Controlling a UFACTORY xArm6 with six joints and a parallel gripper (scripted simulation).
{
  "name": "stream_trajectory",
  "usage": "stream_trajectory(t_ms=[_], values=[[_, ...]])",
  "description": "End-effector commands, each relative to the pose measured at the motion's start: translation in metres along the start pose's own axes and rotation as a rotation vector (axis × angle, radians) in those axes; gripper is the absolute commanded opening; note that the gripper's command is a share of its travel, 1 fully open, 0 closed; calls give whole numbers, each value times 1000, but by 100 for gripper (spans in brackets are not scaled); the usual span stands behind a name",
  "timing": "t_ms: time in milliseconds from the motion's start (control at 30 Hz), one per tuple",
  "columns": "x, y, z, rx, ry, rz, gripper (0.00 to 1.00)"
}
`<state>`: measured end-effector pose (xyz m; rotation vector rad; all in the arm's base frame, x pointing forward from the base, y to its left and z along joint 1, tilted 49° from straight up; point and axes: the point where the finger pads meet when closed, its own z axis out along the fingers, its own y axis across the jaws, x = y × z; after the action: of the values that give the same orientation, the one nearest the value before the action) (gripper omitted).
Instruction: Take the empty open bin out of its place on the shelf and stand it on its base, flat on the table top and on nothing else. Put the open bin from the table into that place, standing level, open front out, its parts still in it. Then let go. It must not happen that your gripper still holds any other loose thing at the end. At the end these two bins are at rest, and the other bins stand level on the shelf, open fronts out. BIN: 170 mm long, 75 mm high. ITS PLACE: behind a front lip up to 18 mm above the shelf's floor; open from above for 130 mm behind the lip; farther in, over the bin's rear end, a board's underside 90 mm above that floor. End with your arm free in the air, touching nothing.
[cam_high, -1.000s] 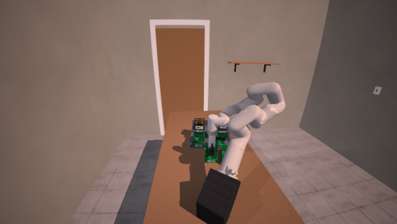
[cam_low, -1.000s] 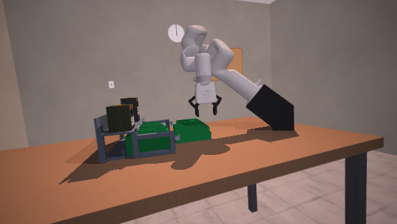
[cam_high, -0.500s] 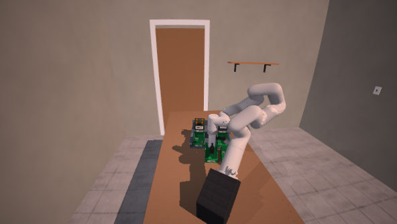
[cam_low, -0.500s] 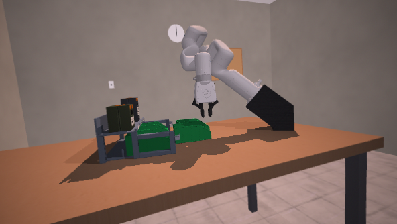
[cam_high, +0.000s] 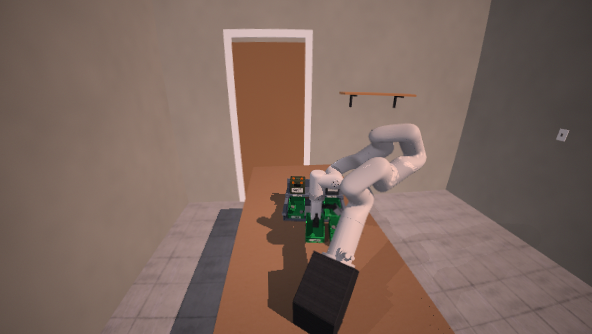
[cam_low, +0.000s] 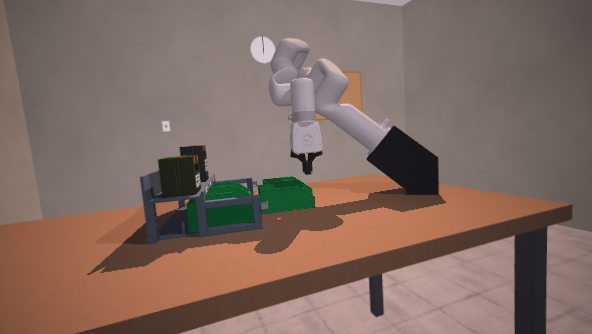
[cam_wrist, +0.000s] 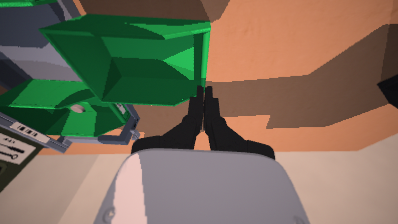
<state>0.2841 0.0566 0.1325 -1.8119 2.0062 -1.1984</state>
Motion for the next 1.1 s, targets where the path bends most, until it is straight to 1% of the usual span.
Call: stream_trajectory(t_ms=[0,400,500,600,733,800,867,900,1067], values=[[0,-1,0,1,-1,1,0],[0,-1,-1,1,-1,4,0],[-2,-3,-2,1,-1,44,0],[-4,-10,-5,3,-1,152,0],[-11,-25,-12,5,-1,398,0],[-16,-34,-18,3,-3,477,0],[-16,-34,-18,3,-3,477,0],[-18,-39,-20,4,-4,616,0],[-32,-62,-35,-8,-17,822,0]])
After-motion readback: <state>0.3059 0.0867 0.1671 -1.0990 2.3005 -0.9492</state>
